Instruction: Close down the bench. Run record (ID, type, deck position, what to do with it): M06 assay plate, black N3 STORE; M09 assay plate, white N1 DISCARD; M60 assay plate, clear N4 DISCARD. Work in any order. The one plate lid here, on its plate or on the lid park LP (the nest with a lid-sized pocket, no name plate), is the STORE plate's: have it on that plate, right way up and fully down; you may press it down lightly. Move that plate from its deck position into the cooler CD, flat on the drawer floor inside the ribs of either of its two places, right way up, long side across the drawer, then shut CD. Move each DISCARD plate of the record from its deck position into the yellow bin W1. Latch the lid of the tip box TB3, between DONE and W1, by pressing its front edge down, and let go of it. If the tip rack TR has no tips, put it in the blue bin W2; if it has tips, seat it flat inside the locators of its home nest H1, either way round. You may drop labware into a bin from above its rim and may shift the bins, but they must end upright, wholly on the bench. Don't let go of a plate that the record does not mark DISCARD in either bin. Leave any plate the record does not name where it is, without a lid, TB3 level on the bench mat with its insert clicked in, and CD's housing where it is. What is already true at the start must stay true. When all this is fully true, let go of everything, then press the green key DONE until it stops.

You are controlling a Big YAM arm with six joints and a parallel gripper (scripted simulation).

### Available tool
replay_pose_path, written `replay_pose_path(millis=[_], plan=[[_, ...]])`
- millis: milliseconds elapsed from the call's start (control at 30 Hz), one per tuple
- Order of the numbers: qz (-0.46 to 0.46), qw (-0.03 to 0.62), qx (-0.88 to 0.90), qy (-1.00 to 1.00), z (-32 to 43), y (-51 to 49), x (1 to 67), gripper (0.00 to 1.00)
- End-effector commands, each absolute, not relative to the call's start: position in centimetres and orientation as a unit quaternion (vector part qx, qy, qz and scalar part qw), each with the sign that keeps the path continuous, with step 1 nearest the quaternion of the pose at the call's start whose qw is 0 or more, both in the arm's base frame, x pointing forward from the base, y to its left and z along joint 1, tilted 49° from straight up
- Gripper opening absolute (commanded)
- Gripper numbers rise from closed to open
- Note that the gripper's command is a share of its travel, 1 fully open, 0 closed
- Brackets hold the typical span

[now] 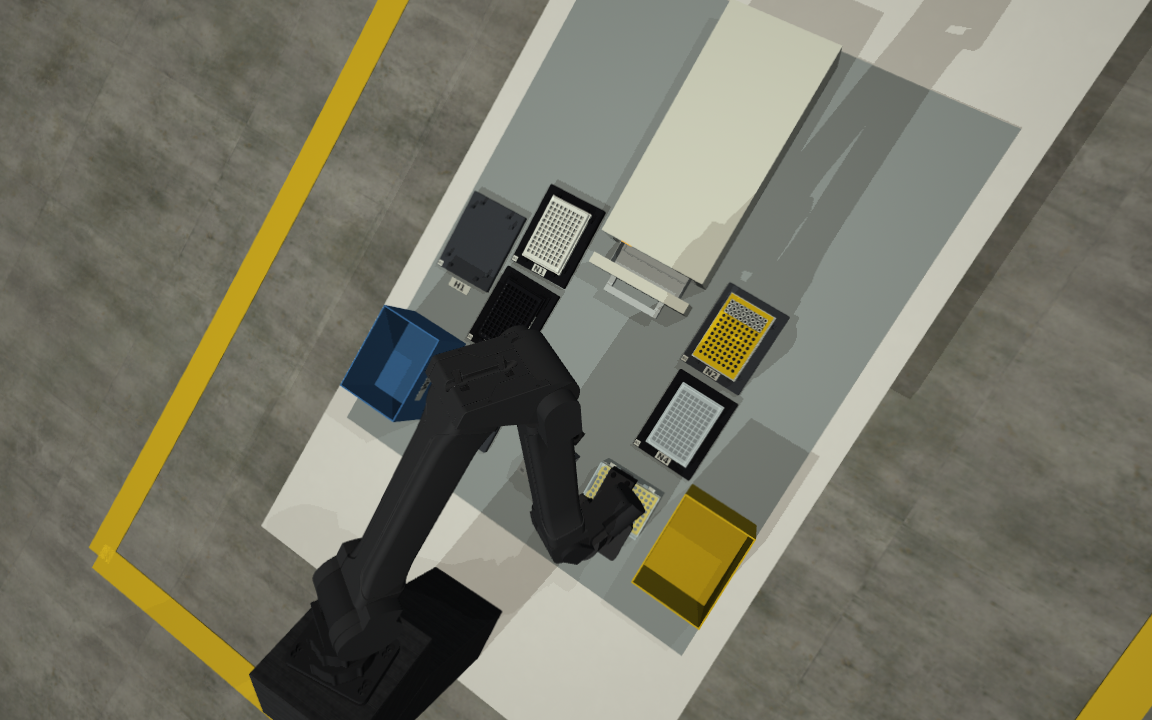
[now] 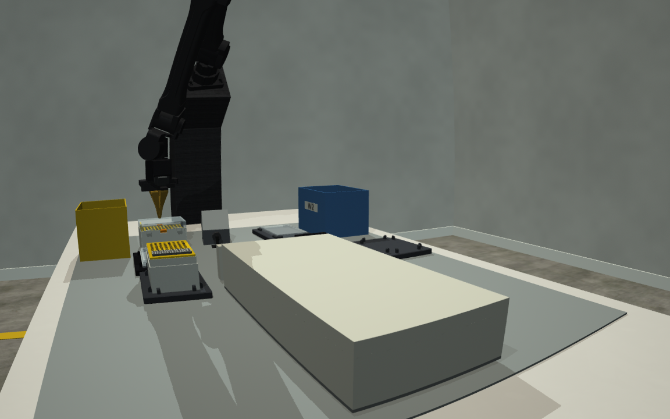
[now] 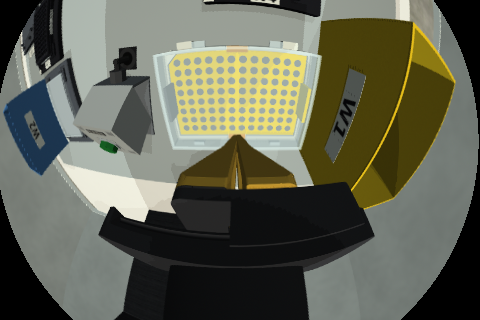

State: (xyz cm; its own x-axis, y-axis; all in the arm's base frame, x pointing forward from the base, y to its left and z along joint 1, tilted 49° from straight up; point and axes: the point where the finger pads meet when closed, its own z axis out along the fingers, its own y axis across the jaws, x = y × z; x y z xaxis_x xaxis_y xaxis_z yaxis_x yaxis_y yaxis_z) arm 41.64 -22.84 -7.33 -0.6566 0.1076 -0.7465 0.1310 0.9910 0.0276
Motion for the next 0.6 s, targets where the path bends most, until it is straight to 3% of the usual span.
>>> replay_pose_path(millis=[0, 567], plan=[[-0.013, 0.413, 0.065, 0.908, -7.49, -22.53, 42.22, 0.0], [-0.013, 0.413, 0.066, 0.908, -7.83, -22.58, 42.58, 0.0]])
